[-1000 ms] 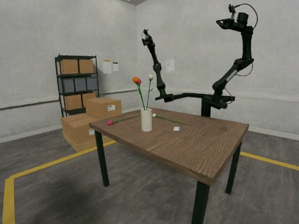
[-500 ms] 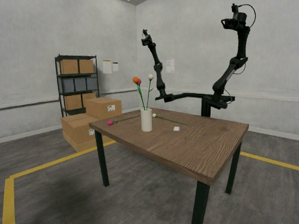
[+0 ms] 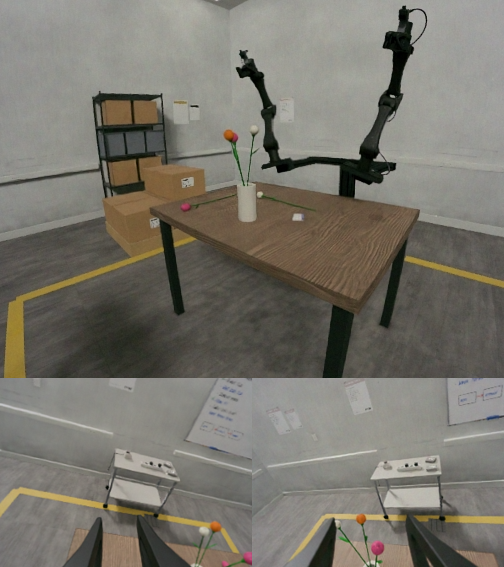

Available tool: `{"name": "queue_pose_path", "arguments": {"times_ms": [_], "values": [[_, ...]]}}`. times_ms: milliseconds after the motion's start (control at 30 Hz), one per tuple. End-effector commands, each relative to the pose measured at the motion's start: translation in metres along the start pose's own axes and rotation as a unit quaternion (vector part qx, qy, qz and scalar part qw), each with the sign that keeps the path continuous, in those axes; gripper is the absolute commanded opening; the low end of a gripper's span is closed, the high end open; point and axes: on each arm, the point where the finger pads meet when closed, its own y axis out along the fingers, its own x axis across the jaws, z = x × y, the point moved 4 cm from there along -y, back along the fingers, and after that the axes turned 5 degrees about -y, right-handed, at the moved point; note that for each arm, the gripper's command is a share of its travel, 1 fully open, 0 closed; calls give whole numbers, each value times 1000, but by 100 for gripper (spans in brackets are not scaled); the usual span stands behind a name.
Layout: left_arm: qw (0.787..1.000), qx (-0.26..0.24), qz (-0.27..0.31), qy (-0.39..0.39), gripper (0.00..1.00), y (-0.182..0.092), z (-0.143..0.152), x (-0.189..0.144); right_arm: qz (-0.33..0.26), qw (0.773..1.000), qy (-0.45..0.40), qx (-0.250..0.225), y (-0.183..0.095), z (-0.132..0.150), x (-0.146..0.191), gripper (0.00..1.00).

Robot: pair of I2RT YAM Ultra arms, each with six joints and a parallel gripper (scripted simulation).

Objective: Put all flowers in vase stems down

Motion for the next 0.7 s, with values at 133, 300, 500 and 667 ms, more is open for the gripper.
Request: {"name": "queue_pose_path", "arguments": {"times_ms": [133,300,500,667], "values": [[993,-30,-118,0,30,-15,-10,25,32,999,-5,12,5,1,-7,60],[980,-37,-198,0,30,-21,-12,41,53,999,-4,14,5,2,-12,60],[964,-42,-263,1,30,-28,-13,54,69,998,-4,15,4,2,-16,60],[941,-47,-336,1,30,-37,-14,68,88,996,-4,17,4,2,-21,60]]}}
